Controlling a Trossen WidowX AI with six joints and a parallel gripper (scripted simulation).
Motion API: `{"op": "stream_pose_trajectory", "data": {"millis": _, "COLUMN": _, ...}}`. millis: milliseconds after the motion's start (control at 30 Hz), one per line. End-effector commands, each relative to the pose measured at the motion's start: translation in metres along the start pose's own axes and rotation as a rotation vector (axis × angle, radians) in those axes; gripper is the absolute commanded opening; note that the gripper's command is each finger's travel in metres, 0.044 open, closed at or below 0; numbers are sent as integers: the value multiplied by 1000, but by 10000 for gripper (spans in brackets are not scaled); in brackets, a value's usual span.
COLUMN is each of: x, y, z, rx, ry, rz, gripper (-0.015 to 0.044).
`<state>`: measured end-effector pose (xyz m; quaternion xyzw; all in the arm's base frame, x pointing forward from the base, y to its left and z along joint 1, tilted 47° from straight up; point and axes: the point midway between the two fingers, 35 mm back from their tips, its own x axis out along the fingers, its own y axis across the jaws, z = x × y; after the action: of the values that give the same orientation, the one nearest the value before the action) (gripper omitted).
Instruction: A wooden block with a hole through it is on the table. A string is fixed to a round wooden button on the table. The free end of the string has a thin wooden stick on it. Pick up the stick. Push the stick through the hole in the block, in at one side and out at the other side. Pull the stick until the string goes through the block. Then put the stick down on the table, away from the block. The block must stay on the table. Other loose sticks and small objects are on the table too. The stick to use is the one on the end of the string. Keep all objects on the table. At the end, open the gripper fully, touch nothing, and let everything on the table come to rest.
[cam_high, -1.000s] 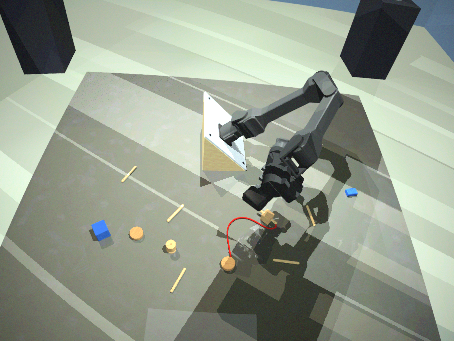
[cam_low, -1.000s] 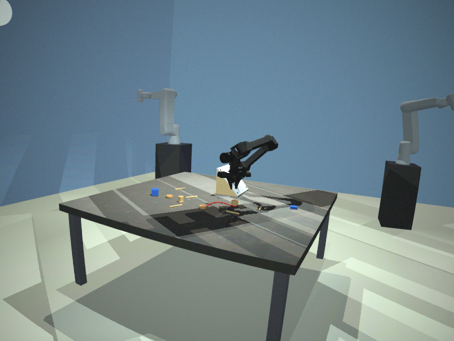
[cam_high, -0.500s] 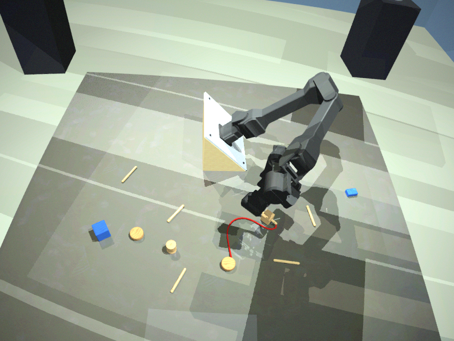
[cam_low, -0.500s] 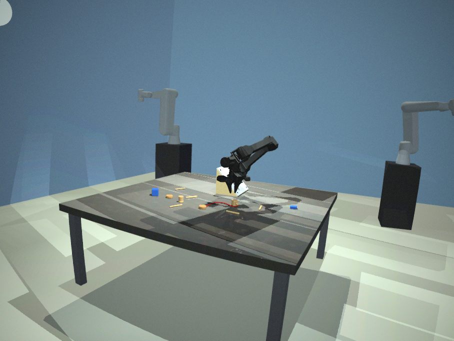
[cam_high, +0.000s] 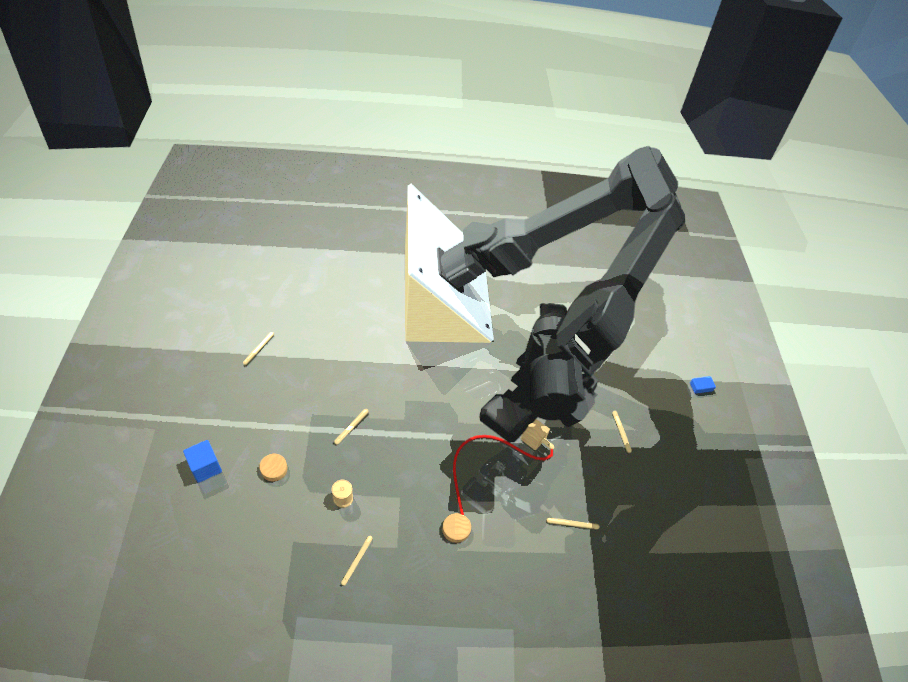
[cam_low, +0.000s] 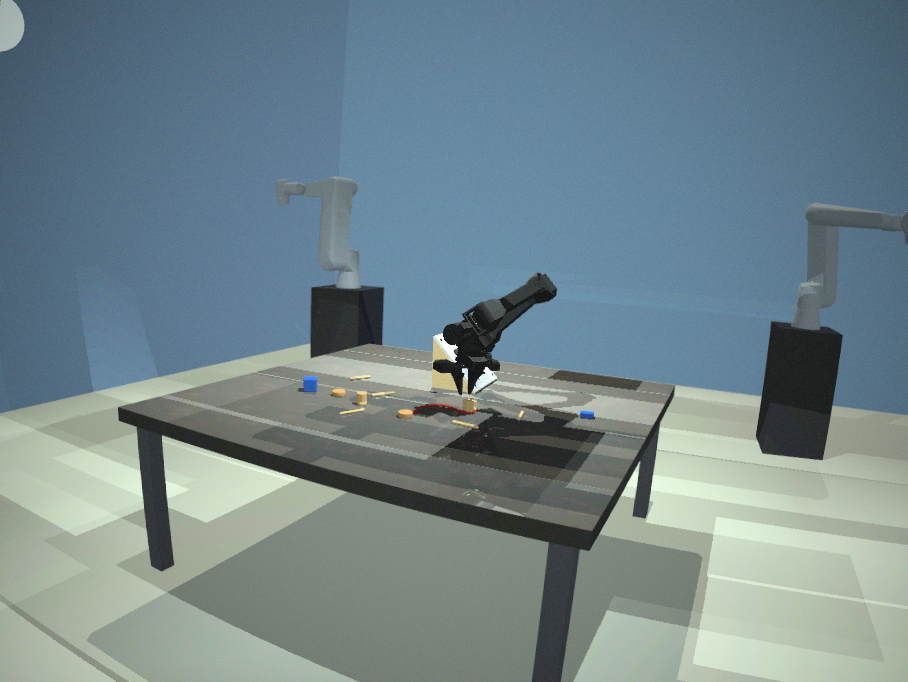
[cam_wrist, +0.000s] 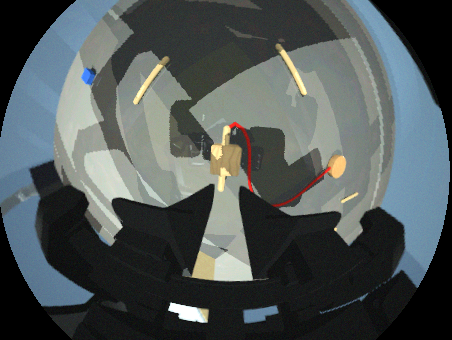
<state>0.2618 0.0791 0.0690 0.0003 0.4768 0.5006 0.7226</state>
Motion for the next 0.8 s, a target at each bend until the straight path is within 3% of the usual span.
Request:
{"op": "stream_pose_trajectory", "data": {"millis": 0, "x": 8, "y": 2, "z": -2, "rx": 7, "ry": -1, "rz": 8, "gripper": 124}}
{"op": "stream_pose_trajectory", "data": {"millis": 767, "x": 32, "y": 6, "z": -2, "rx": 6, "ry": -6, "rz": 14, "gripper": 124}}
